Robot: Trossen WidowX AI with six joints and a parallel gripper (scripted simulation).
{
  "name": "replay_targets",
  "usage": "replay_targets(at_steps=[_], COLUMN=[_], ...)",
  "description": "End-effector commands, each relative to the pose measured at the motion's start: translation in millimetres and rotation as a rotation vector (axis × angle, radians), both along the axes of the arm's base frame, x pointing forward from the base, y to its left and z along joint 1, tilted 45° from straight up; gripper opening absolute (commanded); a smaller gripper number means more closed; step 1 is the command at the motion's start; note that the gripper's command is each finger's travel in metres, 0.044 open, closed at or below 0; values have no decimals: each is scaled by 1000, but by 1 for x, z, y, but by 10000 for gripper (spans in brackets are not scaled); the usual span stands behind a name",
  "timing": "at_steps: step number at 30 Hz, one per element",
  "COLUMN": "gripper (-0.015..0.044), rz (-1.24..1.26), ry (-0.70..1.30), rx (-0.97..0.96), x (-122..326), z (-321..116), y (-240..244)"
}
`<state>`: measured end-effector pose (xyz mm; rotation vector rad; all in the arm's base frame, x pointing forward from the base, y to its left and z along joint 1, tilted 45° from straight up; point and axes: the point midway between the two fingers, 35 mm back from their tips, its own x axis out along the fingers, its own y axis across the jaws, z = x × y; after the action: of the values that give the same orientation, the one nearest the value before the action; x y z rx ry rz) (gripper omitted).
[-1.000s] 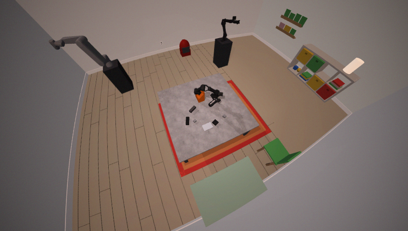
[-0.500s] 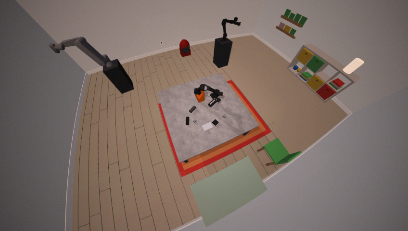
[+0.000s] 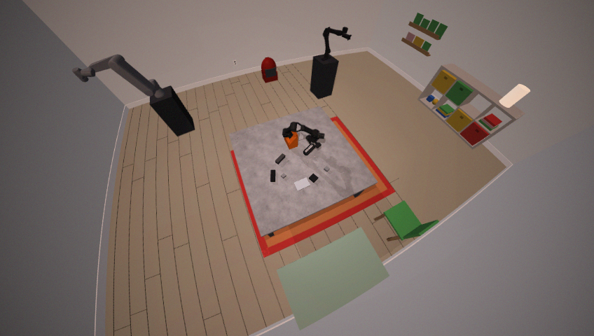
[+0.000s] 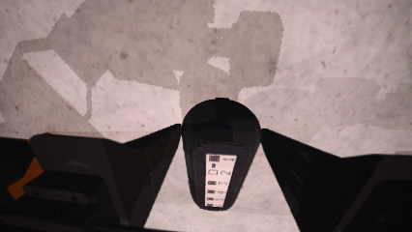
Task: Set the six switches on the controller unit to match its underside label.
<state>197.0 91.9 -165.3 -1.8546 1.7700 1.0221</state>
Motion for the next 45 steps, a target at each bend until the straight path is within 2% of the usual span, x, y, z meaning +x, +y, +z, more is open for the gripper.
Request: replay_targets(at_steps=[1, 45], gripper=[336, 336], rz=[1, 1], ry=[-6, -5], rx=[-1, -1], x=[2, 9], z=[6, 41], y=[2, 4])
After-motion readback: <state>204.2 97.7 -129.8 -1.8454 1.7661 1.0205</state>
